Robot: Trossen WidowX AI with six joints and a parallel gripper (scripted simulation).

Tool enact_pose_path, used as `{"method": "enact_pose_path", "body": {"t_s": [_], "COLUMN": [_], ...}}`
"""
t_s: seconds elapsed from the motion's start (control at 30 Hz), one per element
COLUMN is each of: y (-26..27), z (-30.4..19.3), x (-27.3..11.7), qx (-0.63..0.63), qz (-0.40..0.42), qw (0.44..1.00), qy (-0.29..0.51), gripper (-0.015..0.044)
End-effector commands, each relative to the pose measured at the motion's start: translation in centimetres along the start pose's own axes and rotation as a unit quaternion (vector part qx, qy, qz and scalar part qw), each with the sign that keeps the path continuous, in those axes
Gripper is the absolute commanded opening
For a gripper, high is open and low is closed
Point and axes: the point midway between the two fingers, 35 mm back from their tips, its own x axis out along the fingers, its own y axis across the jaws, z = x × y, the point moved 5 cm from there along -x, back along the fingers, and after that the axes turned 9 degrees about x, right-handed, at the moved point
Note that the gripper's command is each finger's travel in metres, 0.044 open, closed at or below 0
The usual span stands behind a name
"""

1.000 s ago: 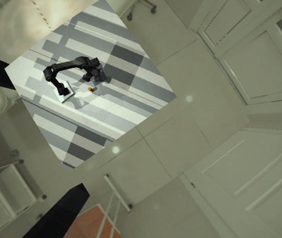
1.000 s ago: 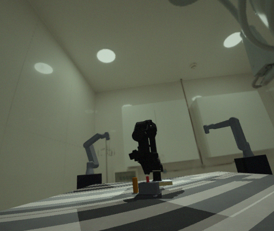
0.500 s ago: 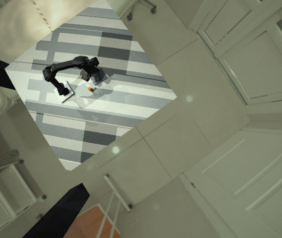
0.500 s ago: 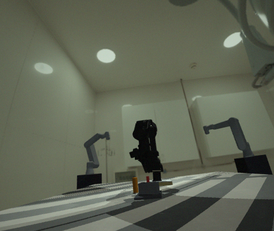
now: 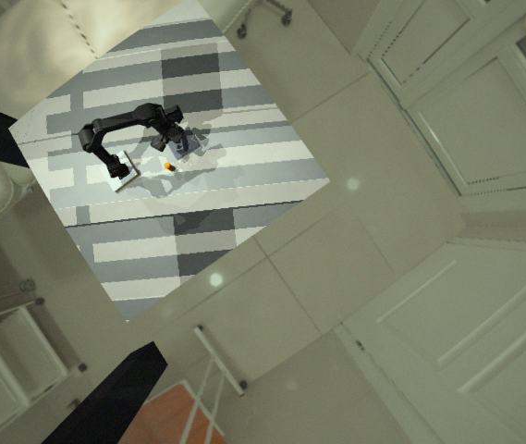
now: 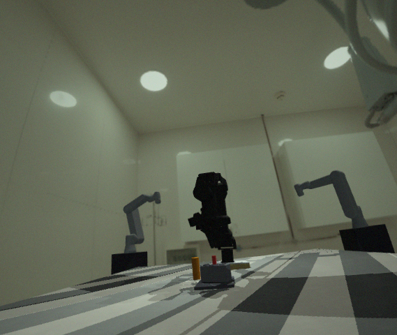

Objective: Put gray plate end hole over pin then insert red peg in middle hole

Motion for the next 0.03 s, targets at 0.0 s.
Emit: {"method": "enact_pose_path", "body": {"t_s": [0.0], "y": [-0.01], "z": [-0.04], "x": [-0.37], "qx": [0.001], "qz": [0.001], "qw": [1.0], "qy": [-0.003], "gripper": [0.015]}}
